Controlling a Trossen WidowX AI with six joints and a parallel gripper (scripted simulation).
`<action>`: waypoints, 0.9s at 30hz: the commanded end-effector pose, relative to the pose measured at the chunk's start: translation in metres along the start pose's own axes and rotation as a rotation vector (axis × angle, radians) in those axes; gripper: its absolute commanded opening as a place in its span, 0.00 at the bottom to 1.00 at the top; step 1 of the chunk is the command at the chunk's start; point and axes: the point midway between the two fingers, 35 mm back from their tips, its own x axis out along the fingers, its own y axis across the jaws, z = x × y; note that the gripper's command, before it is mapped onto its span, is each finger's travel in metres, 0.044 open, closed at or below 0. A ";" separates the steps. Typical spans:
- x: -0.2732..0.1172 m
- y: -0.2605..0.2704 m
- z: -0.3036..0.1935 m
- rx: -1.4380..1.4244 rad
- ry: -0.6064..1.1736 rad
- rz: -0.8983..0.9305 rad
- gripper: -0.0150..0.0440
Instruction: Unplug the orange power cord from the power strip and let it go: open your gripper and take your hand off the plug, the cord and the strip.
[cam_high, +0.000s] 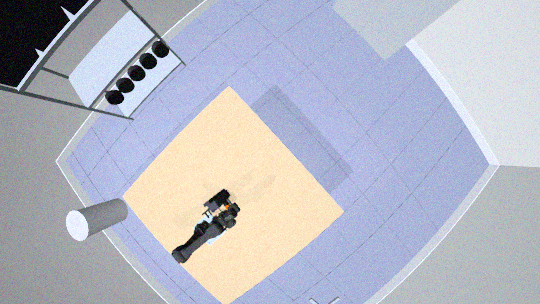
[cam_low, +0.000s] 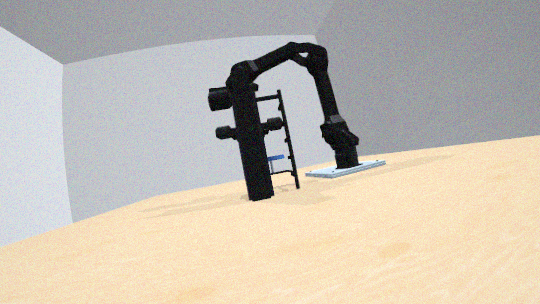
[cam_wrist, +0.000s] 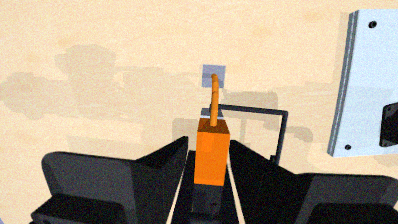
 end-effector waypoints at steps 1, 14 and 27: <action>0.006 -0.002 -0.001 0.003 0.004 -0.010 0.53; 0.004 -0.001 0.000 0.000 0.000 -0.004 0.35; 0.004 0.000 0.009 0.000 -0.001 -0.005 0.25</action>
